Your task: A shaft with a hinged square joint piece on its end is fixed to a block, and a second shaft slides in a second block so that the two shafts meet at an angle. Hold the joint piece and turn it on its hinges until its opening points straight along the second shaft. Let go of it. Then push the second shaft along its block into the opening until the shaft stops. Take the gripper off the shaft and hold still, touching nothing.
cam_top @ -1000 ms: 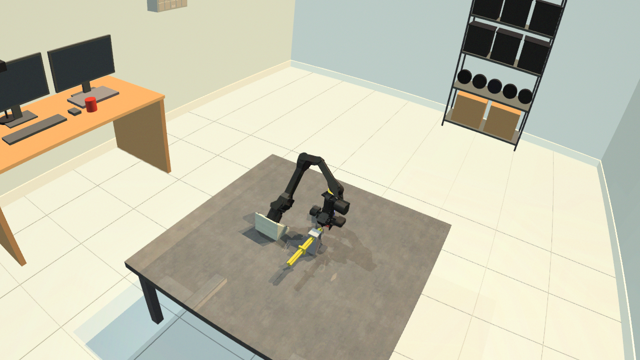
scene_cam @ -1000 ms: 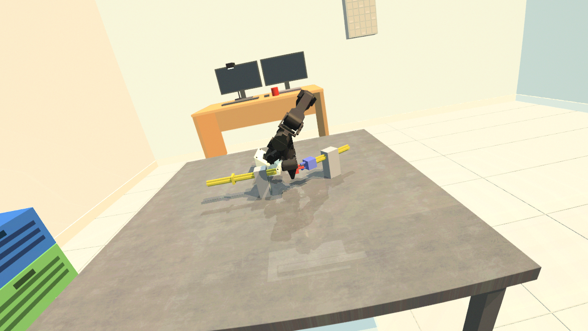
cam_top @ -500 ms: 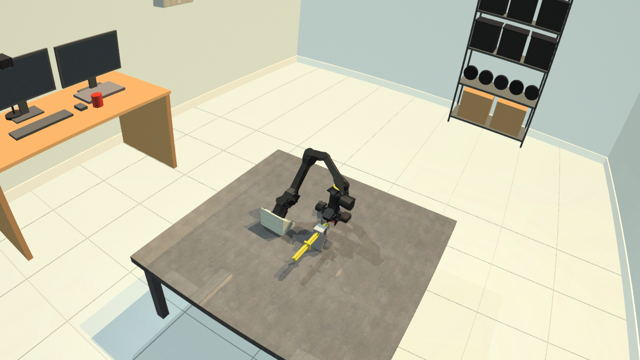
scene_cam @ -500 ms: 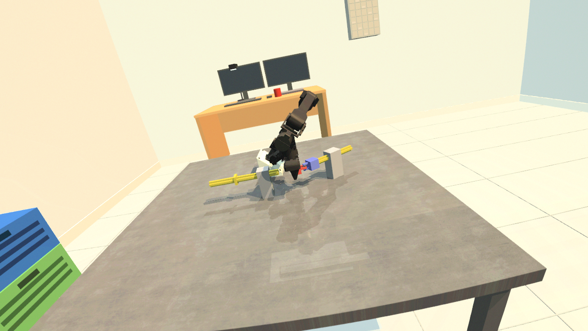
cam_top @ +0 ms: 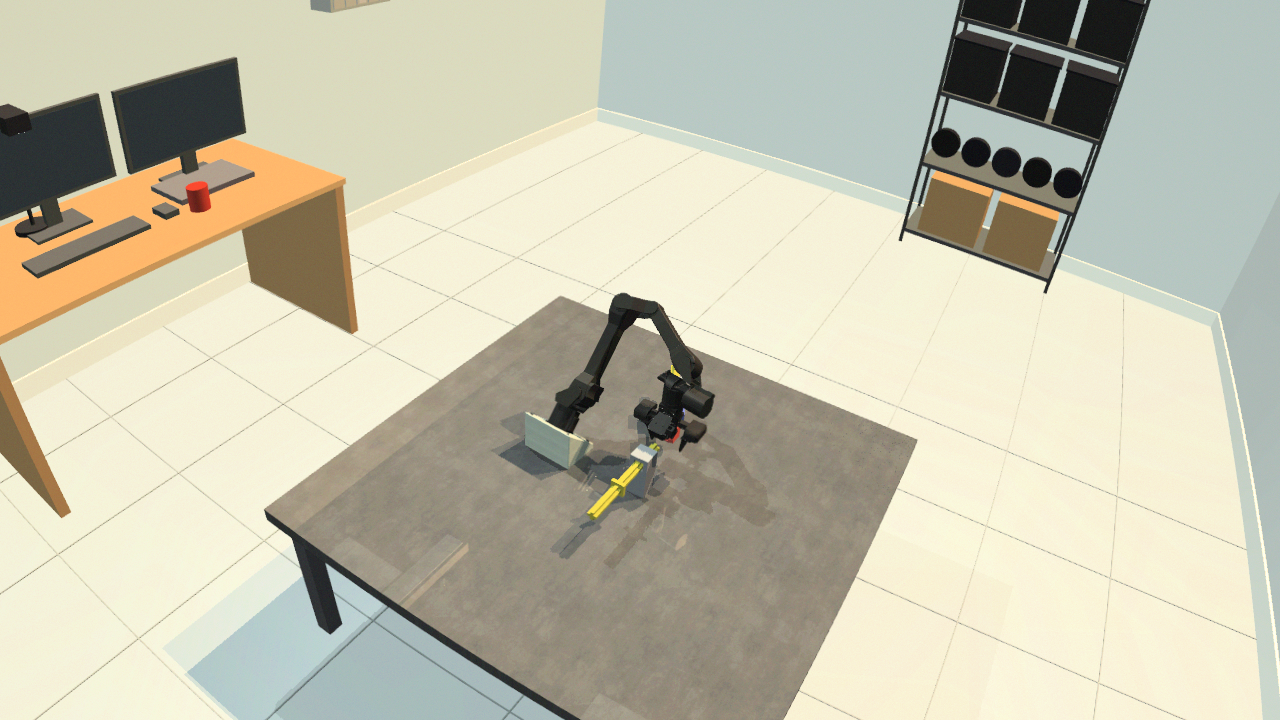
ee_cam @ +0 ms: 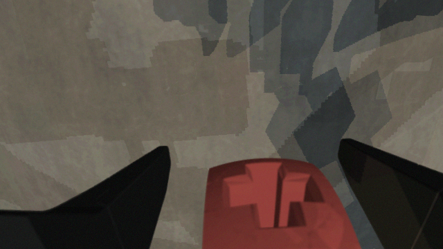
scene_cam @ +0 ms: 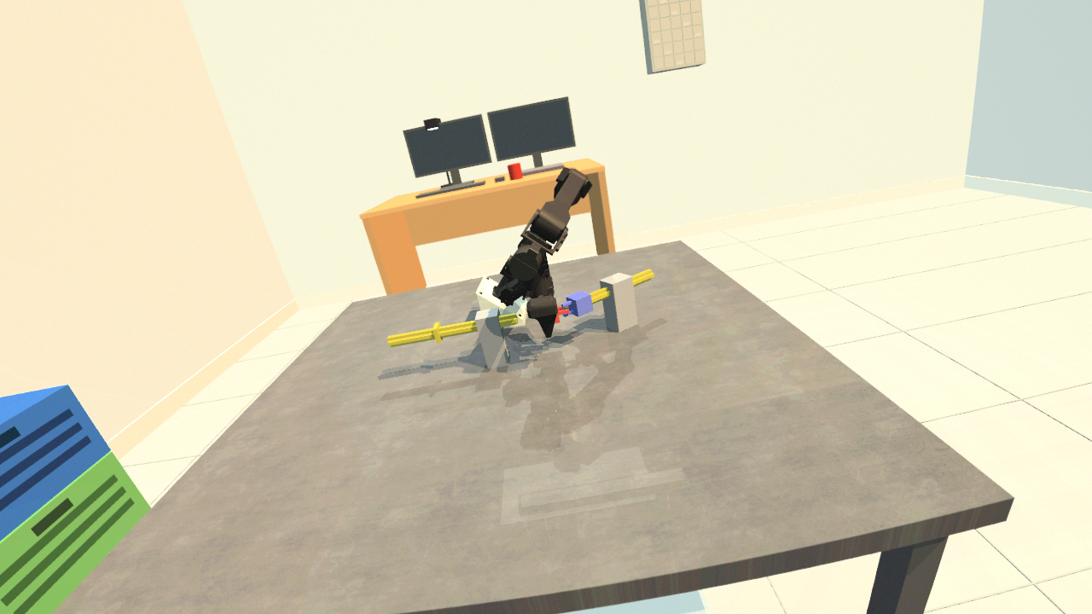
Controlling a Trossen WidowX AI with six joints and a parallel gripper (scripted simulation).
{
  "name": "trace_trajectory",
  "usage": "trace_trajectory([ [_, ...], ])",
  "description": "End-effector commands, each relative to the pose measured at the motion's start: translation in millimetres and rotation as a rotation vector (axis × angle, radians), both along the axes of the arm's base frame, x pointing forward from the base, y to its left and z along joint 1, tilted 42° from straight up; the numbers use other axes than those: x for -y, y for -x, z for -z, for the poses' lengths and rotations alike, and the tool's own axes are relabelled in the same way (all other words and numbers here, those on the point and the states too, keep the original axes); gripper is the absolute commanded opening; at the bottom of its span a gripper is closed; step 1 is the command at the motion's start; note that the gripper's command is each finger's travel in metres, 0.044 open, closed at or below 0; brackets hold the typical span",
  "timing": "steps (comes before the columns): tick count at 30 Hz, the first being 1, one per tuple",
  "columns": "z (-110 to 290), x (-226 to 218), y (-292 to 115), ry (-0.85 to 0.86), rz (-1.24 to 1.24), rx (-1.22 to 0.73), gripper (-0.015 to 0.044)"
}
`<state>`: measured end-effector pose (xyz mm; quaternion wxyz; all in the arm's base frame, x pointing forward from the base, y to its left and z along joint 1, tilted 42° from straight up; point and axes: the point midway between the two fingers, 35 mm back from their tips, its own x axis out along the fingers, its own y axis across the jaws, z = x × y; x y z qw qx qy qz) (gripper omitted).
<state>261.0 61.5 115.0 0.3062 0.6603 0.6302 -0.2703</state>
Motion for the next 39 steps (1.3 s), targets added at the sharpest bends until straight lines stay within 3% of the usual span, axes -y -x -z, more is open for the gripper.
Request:
trace_trajectory([
  [1, 0, 0, 0, 0.000, 0.000, 0.000, 0.0440],
  [10, -1, 1, 0, 0.005, 0.000, 0.000, 0.0440],
  [15, -22, 16, 2, 0.119, 0.007, 0.002, 0.0440],
  [20, -24, 18, 2, 0.124, 0.005, 0.007, 0.0440],
  [39, -88, 78, 4, 0.215, -0.369, 0.501, 0.0440],
])
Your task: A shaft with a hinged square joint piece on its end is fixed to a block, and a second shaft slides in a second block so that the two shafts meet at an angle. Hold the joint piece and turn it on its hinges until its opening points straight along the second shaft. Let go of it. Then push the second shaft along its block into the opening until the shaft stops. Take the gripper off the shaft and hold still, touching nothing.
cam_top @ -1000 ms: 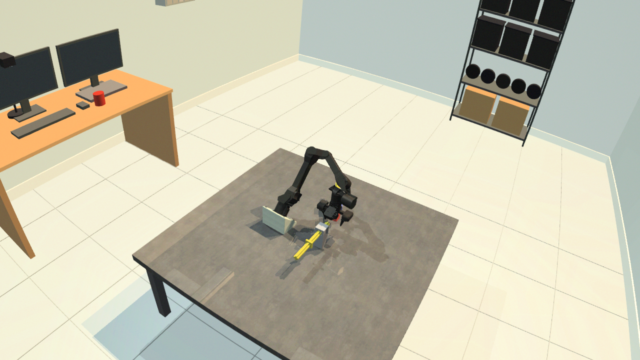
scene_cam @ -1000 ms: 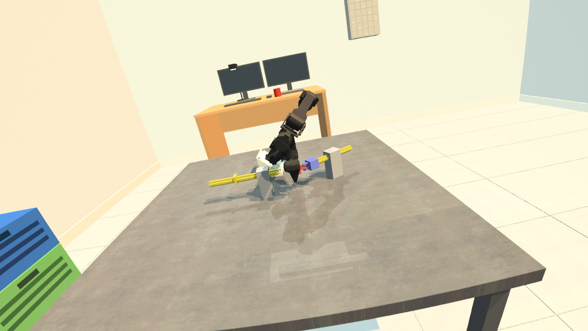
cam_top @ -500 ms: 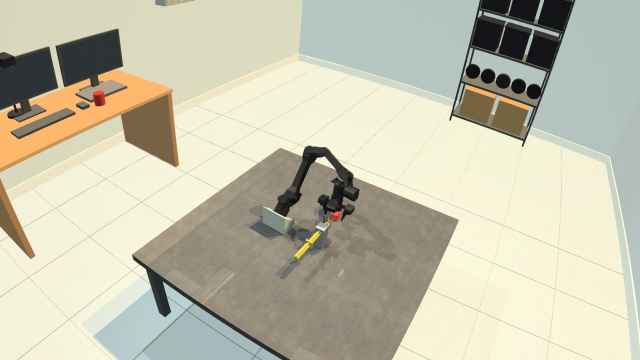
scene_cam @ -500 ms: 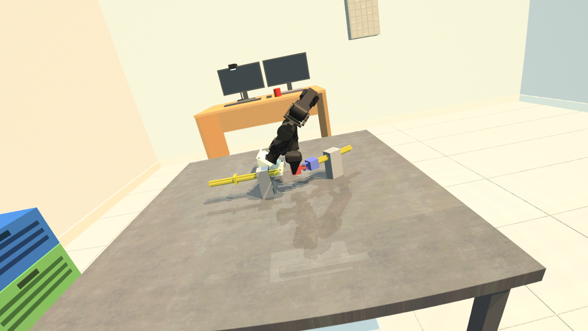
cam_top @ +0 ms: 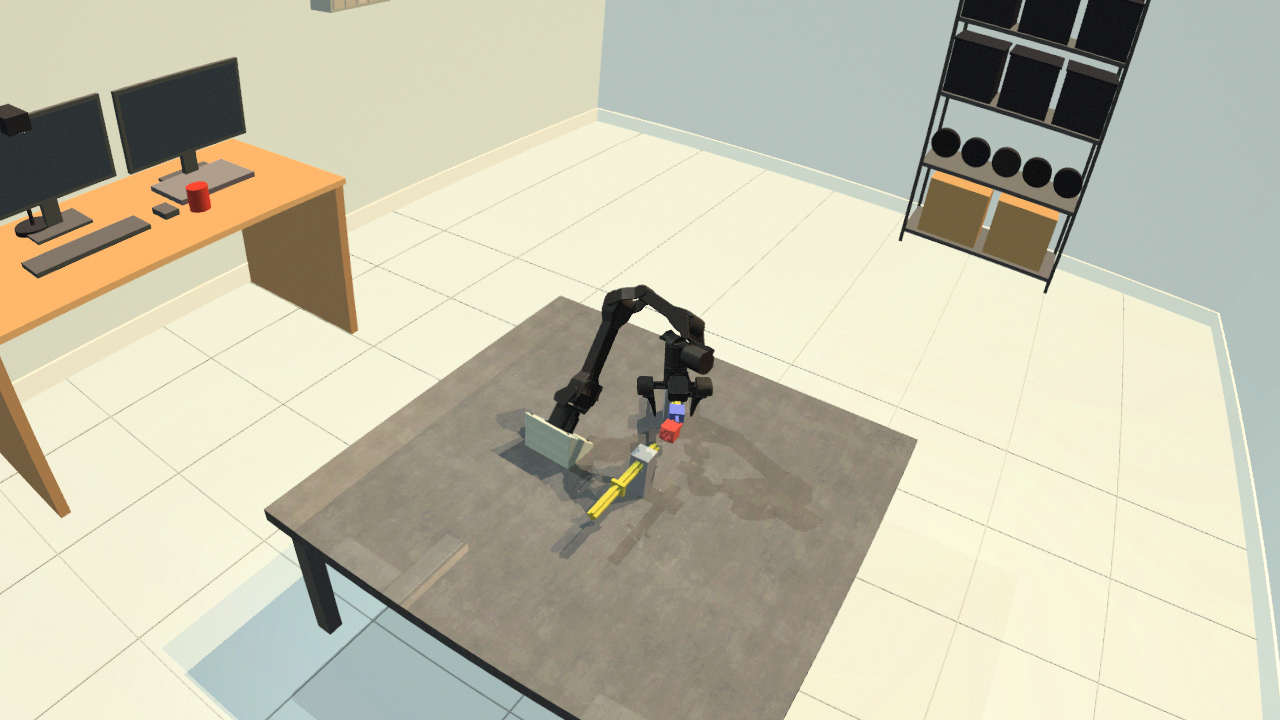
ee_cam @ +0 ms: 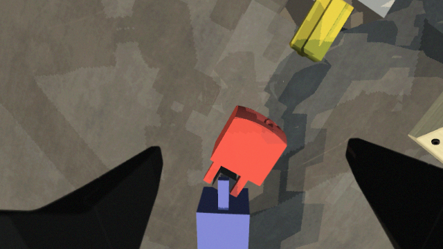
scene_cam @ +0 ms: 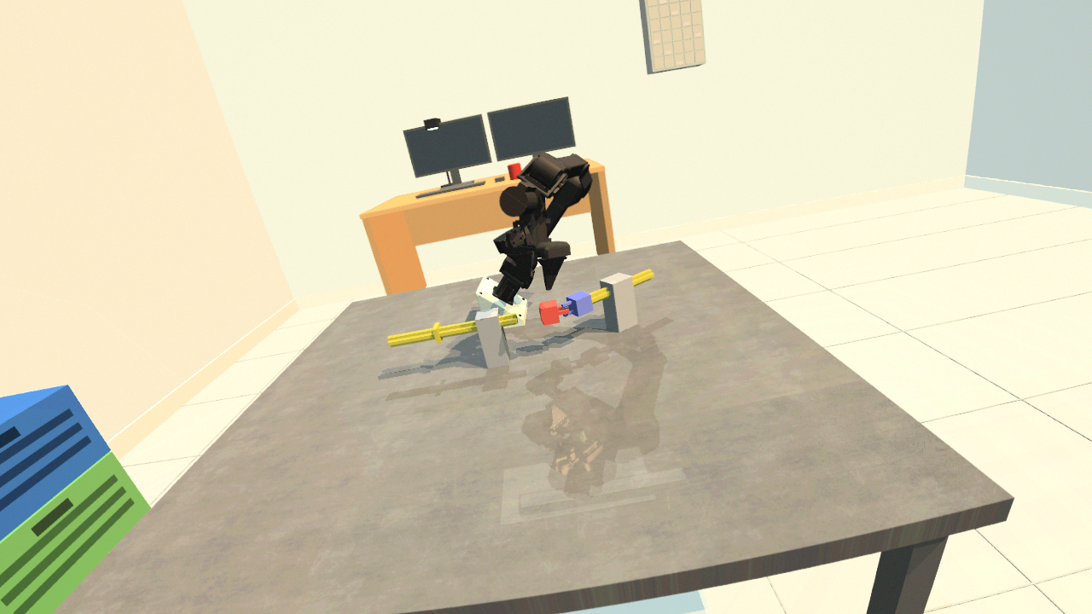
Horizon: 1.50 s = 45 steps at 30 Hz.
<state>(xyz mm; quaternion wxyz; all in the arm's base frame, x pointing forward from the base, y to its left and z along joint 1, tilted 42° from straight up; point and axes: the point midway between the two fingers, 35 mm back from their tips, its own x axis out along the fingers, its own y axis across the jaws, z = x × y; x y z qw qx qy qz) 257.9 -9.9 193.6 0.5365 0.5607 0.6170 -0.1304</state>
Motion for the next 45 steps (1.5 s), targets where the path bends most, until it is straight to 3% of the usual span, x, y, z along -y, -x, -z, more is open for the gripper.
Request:
trace_trajectory([
  [1, -13, 9, 2, 0.026, -0.070, 0.089, 0.0440],
  [10, -42, 32, 12, 0.116, -0.248, 0.294, 0.0440],
  [18, -40, 35, 11, 0.112, -0.235, 0.277, 0.0440],
  [45, 54, 66, 2, -0.236, 0.268, -0.367, 0.0440],
])
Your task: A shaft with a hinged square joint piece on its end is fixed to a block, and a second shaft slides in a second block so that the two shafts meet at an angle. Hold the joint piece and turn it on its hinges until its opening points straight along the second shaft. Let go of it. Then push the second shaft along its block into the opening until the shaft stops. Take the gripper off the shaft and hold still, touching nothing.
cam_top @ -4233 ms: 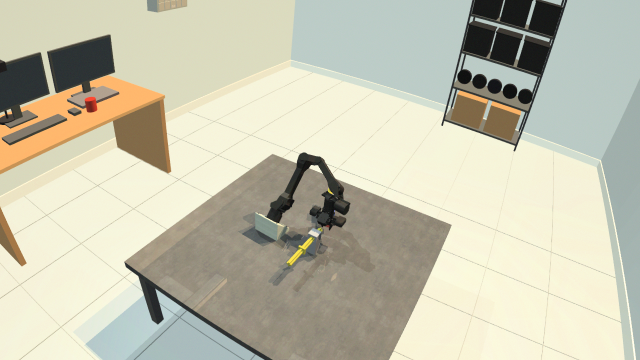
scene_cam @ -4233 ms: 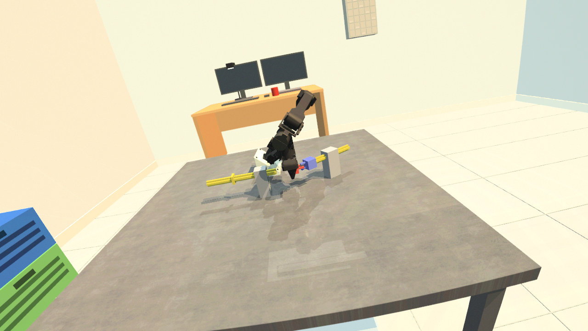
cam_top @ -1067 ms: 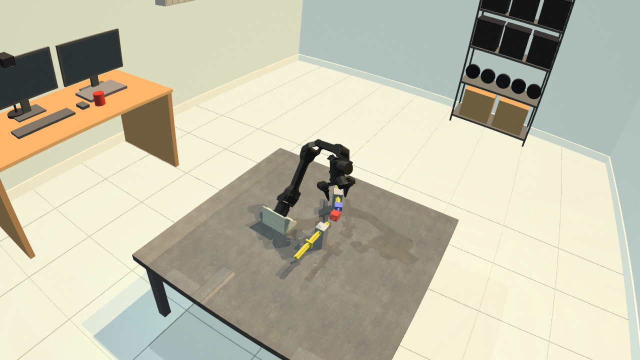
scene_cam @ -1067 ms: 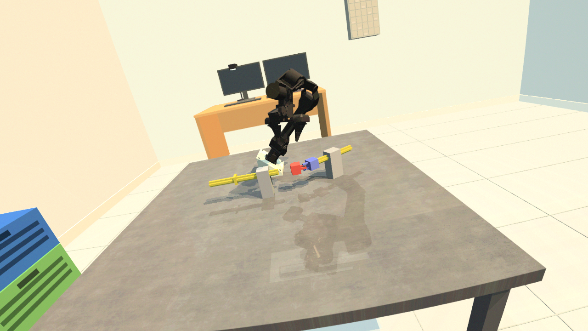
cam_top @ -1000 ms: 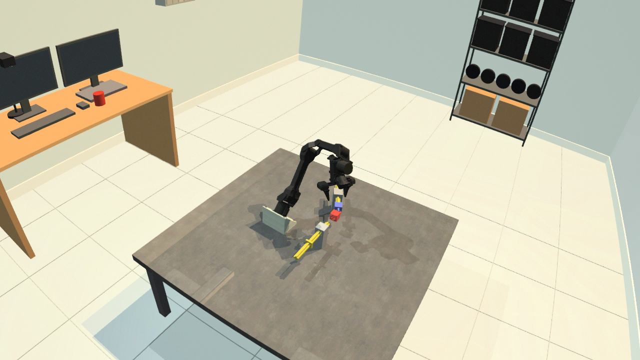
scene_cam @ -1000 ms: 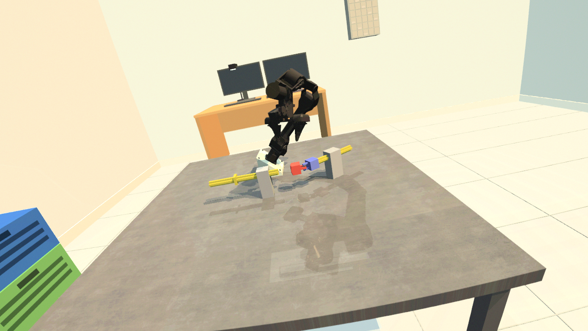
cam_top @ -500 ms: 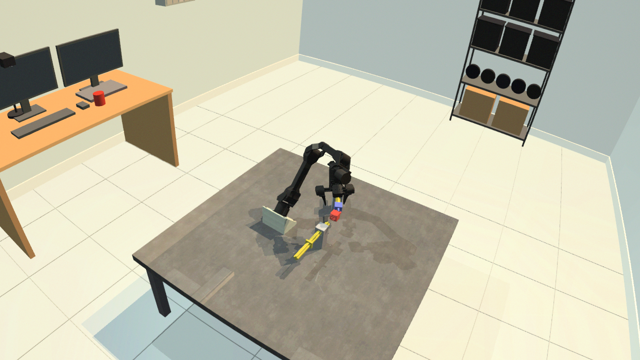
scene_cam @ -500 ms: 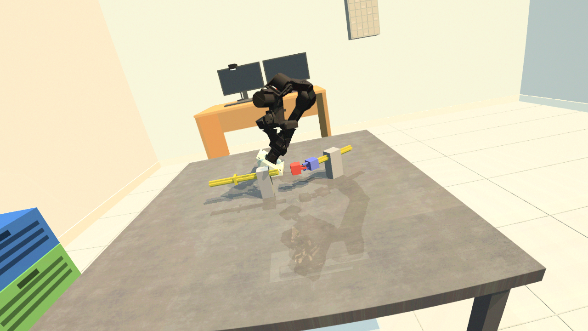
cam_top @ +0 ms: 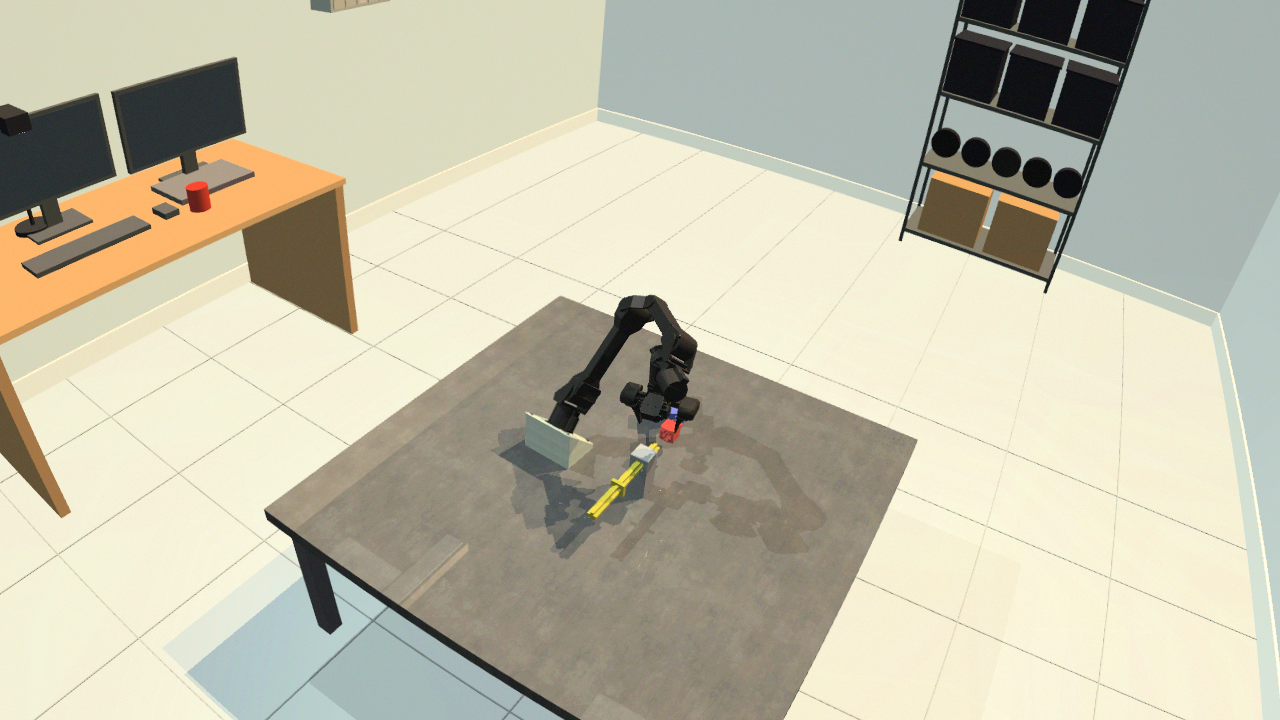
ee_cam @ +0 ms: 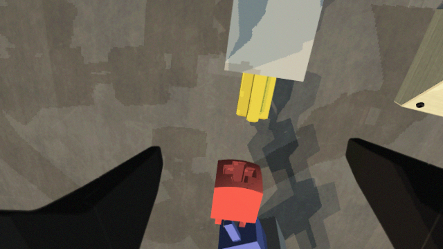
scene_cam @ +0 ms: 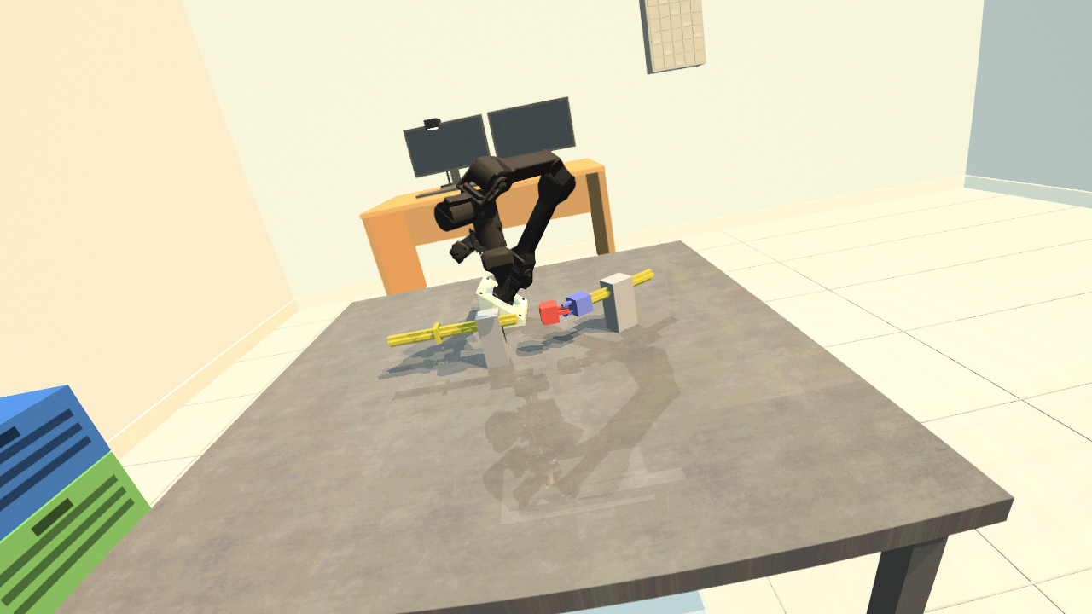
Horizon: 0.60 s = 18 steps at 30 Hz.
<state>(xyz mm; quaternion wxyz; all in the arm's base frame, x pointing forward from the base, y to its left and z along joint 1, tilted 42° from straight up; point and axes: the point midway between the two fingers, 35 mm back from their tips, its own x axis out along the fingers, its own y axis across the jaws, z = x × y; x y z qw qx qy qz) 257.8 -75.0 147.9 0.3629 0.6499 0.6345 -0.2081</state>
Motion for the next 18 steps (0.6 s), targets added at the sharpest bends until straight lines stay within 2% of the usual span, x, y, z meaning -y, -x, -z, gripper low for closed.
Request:
trace_trajectory([
  [1, 12, 1, 2, -0.048, 0.063, -0.095, 0.0440],
  [12, 18, 3, 2, -0.064, 0.084, -0.130, 0.0440],
  [18, 31, 24, -5, -0.034, -0.046, -0.001, 0.0440],
])
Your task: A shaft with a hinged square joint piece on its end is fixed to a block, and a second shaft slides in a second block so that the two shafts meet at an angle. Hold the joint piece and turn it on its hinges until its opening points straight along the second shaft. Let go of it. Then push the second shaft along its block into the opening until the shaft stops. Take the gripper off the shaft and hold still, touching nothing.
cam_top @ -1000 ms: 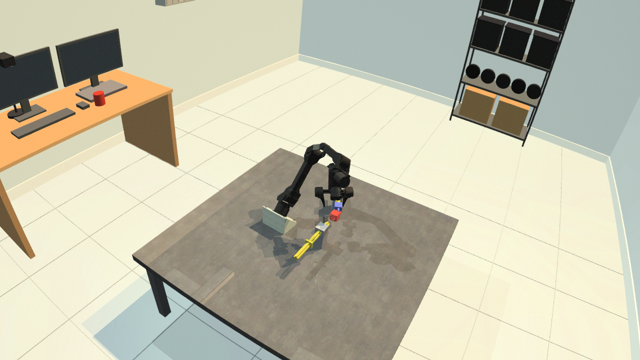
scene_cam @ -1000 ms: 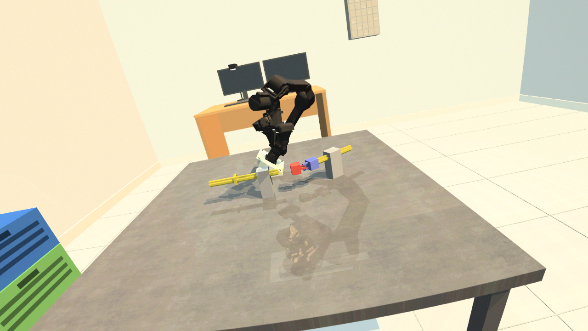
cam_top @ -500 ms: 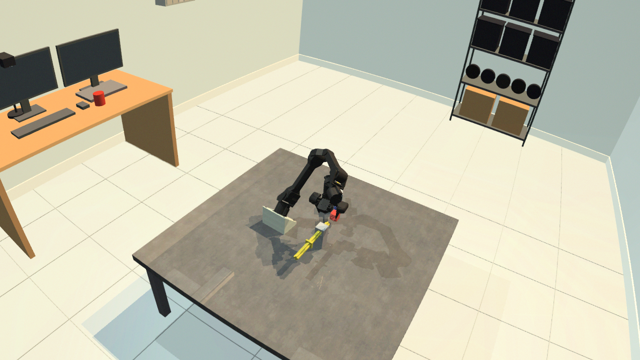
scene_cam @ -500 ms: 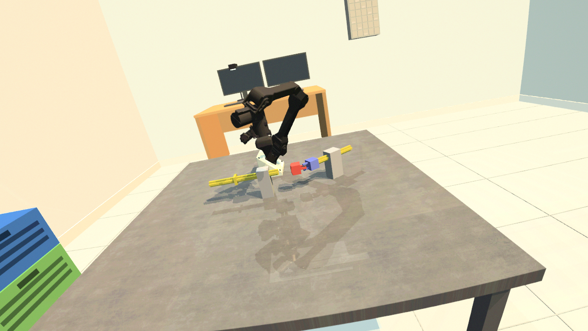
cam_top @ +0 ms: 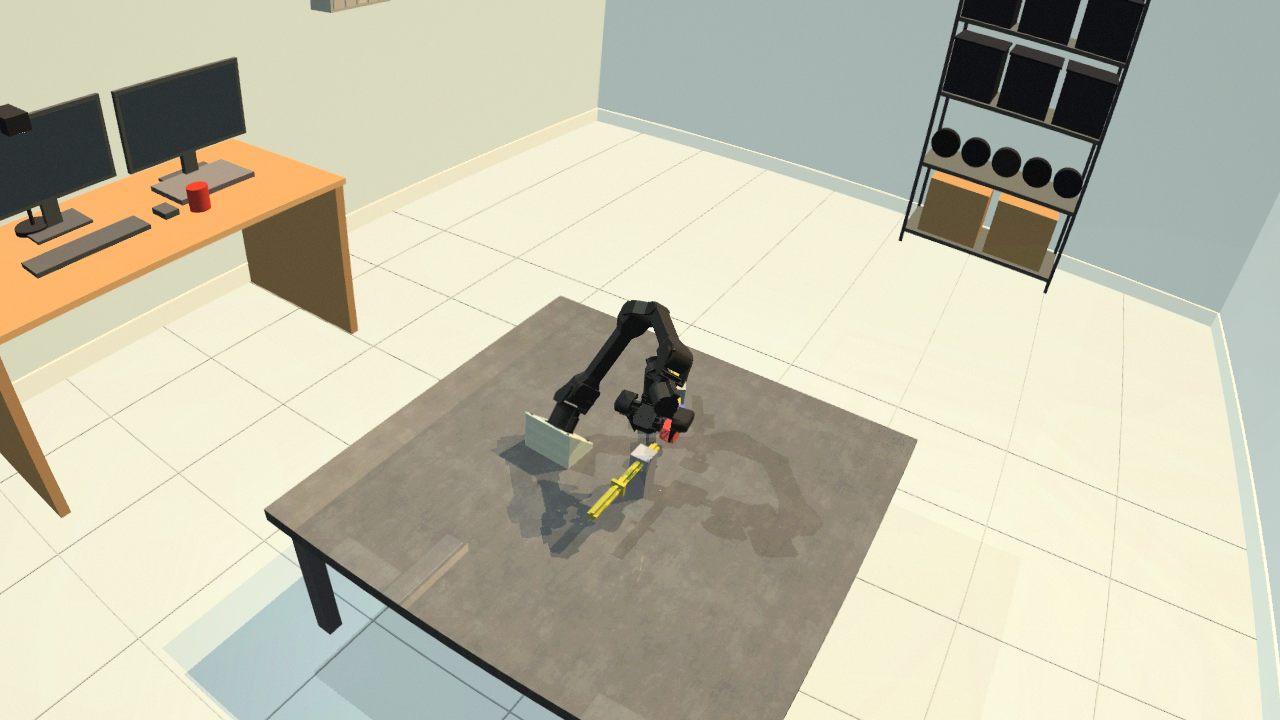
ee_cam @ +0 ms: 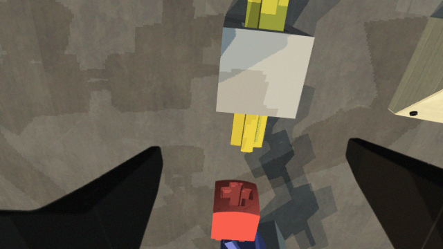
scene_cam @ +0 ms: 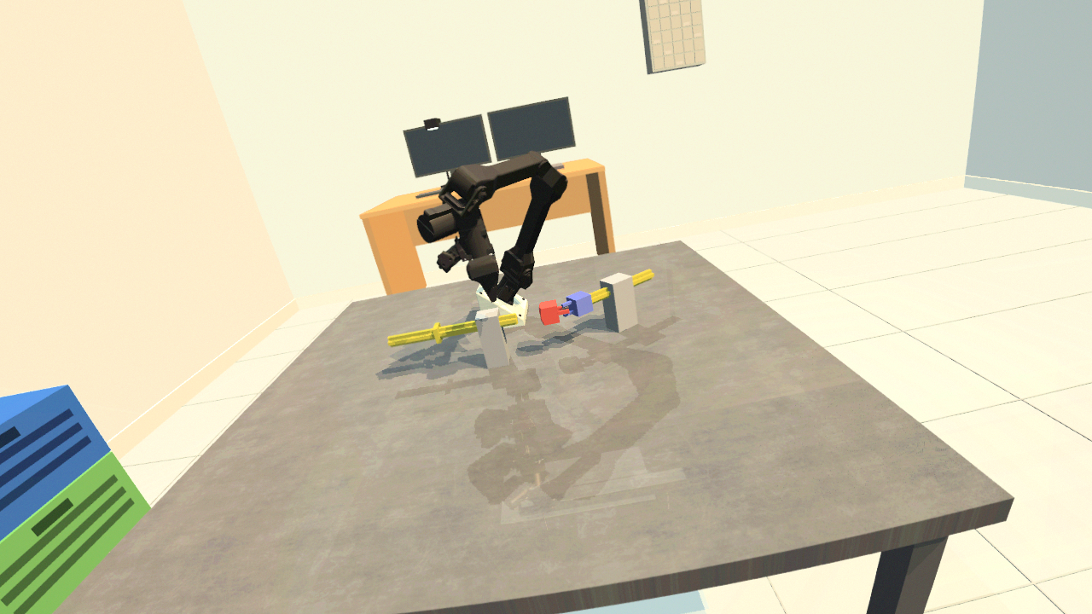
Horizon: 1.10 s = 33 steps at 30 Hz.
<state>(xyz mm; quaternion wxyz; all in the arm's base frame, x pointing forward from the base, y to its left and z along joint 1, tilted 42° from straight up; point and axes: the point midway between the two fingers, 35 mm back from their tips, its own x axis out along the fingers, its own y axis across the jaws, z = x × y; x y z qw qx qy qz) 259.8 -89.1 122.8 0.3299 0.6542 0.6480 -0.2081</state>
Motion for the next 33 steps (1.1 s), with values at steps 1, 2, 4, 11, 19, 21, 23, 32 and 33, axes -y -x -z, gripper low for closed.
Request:
trace_trajectory([
  [1, 8, 14, -4, 0.022, -0.071, 0.074, 0.0440],
  [2, 11, 18, -5, 0.027, -0.094, 0.097, 0.0440],
  [4, 17, 27, -7, 0.038, -0.140, 0.141, 0.0440],
  [11, 37, 56, -12, 0.073, -0.305, 0.298, 0.0440],
  [19, 62, 86, -14, 0.106, -0.505, 0.483, 0.0440],
  [21, 69, 94, -13, 0.113, -0.556, 0.529, 0.0440],
  [23, 76, 102, -13, 0.120, -0.606, 0.575, 0.0440],
  [32, 108, 134, -8, 0.149, -0.836, 0.779, 0.0440],
  [33, 112, 137, -7, 0.151, -0.862, 0.802, 0.0440],
])
